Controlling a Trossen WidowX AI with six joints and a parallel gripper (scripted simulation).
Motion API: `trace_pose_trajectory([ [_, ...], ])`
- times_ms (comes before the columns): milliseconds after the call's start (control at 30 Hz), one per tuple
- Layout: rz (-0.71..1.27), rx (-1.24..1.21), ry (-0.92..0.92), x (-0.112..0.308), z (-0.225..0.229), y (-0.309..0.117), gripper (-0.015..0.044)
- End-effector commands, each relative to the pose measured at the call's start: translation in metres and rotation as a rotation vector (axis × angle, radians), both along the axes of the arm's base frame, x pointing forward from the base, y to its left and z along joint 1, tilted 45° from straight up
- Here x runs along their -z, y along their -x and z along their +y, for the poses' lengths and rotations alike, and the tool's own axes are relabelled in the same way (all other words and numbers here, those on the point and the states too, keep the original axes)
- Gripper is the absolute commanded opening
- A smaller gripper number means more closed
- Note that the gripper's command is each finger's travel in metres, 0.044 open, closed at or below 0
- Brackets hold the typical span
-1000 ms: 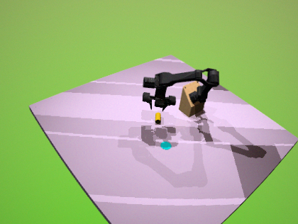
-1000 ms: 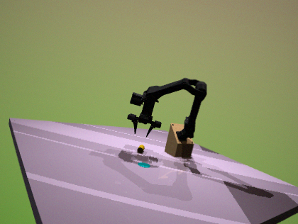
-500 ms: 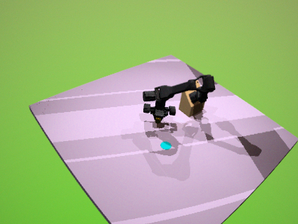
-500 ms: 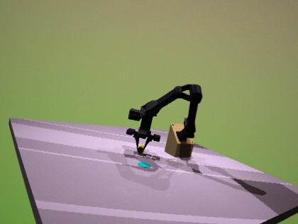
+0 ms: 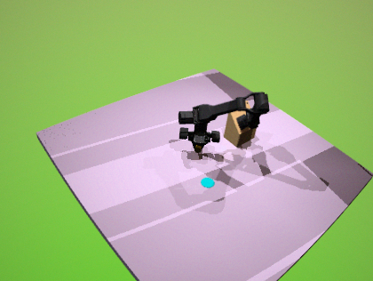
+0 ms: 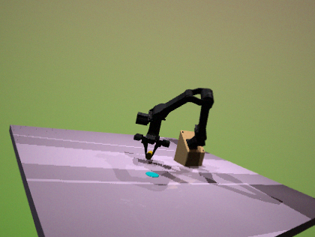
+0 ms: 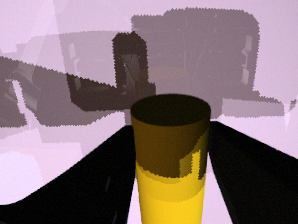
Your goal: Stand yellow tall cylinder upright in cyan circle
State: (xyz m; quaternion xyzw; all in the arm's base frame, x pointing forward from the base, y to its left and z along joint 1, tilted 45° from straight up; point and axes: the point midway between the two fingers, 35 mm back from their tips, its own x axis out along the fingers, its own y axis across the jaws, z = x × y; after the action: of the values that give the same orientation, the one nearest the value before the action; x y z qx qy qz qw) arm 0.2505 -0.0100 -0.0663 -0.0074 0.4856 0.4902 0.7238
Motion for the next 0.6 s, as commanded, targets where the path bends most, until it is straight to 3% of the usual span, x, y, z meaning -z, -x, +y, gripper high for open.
trace_pose_trajectory([
  [0,-0.009,-0.001,0.010,-0.008,-0.008,-0.003,0.0105],
  [567,-0.003,0.002,0.011,-0.040,-0.041,-0.001,0.0105],
])
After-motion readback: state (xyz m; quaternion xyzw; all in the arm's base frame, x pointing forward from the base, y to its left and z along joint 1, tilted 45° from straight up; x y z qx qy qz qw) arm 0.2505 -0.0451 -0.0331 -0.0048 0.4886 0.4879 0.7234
